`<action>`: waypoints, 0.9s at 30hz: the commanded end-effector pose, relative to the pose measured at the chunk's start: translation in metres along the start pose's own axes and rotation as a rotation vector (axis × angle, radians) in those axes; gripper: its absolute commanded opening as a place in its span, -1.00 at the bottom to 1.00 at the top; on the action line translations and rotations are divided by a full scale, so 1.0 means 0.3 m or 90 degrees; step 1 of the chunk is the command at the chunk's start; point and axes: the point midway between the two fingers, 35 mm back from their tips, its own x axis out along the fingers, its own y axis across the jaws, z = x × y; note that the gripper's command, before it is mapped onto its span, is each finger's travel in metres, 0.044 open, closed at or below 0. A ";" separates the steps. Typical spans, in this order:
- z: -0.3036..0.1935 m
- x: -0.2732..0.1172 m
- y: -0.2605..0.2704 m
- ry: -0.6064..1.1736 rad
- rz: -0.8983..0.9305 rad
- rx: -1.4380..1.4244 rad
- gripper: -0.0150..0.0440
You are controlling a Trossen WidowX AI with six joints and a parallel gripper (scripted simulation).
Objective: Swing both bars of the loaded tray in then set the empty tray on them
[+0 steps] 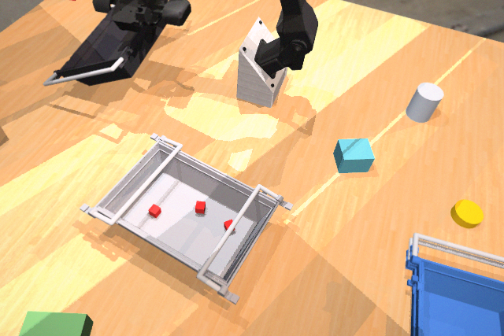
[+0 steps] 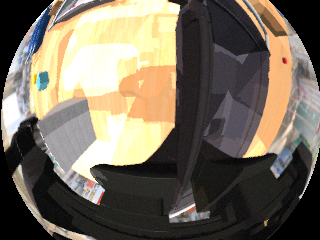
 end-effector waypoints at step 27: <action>0.017 -0.282 -0.200 0.002 -0.022 -0.005 -0.49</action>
